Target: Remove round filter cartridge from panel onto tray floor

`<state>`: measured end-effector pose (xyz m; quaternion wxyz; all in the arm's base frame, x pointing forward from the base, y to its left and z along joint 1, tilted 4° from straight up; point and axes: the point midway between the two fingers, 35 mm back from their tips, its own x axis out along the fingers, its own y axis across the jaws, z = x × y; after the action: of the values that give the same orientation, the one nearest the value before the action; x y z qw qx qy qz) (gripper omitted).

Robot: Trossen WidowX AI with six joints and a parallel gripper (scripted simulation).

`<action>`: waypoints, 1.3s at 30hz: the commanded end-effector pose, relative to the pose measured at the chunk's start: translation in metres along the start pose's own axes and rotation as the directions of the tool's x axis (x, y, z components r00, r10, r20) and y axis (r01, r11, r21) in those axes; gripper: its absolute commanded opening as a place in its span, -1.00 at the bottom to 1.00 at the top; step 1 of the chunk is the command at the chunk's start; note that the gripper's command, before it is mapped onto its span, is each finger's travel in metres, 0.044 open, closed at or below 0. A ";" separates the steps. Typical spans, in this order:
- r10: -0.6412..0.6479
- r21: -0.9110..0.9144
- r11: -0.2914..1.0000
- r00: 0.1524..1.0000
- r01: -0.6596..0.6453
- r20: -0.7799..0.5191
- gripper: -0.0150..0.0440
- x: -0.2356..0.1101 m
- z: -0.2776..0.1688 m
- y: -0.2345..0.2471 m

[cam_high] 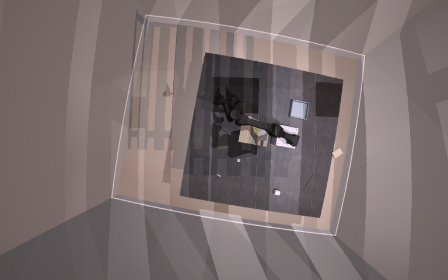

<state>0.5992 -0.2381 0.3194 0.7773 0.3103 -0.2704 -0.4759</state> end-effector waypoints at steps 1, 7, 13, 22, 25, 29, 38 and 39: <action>0.003 -0.013 1.000 1.000 -0.003 -0.005 0.78 -0.001 0.001 0.001; 0.074 -0.410 0.900 0.979 -0.147 -0.189 0.24 -0.029 0.030 0.022; 0.115 -0.702 0.596 0.907 -0.389 -0.405 -0.16 -0.078 0.059 0.019; 0.102 -0.709 -0.044 0.702 -0.704 -0.704 -0.16 -0.175 0.093 -0.035; 0.082 -0.609 -0.255 0.611 -0.751 -0.787 -0.16 -0.213 0.101 -0.064; 0.047 -0.431 -0.505 0.475 -0.748 -0.879 -0.16 -0.264 0.109 -0.110; -0.010 -0.165 -0.765 0.268 -0.623 -0.963 -0.16 -0.336 0.114 -0.183; -0.010 -0.165 -0.765 0.268 -0.623 -0.963 -0.16 -0.336 0.114 -0.183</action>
<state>0.2841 -0.0275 0.2225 0.7779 -0.5416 0.2762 0.1588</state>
